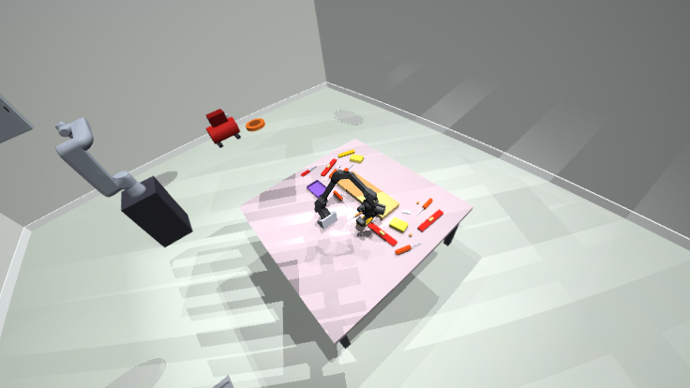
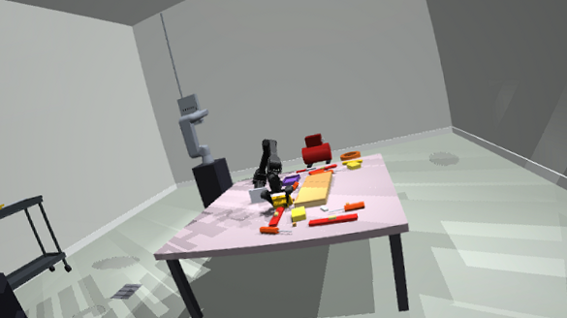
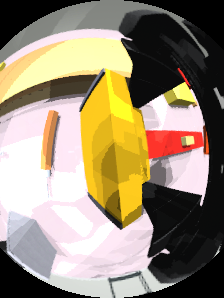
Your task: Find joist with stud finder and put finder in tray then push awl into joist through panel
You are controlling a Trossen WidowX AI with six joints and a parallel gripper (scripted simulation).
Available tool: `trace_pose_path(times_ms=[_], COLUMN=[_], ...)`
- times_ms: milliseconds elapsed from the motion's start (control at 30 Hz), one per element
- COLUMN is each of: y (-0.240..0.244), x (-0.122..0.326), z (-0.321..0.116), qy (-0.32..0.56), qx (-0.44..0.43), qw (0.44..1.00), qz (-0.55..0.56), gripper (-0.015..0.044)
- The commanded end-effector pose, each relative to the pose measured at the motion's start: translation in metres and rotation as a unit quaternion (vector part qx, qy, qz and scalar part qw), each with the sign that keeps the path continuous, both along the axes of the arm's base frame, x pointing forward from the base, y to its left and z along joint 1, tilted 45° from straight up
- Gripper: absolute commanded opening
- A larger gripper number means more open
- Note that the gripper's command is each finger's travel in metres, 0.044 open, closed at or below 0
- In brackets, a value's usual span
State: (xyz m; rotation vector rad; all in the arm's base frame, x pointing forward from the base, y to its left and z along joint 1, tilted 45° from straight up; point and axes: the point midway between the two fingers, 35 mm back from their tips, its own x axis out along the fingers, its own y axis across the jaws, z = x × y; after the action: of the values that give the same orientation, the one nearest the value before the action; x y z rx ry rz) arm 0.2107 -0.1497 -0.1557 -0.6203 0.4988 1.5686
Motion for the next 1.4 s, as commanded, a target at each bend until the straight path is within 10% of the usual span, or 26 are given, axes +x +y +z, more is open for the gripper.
trace_pose_path(times_ms=[0, 300, 733, 1367], y=[0.001, 0.001, -0.014, -0.040], x=[0.000, 0.000, 0.002, 0.002], z=[-0.001, -0.001, 0.014, 0.042], qy=[0.000, 0.000, 0.000, 0.001], qx=[0.000, 0.000, 0.000, -0.001], qw=[1.000, 1.000, 1.000, 1.000], qz=[-0.002, -0.002, -0.002, -0.002], gripper=[0.0400, 0.0340, 0.0000, 0.0000])
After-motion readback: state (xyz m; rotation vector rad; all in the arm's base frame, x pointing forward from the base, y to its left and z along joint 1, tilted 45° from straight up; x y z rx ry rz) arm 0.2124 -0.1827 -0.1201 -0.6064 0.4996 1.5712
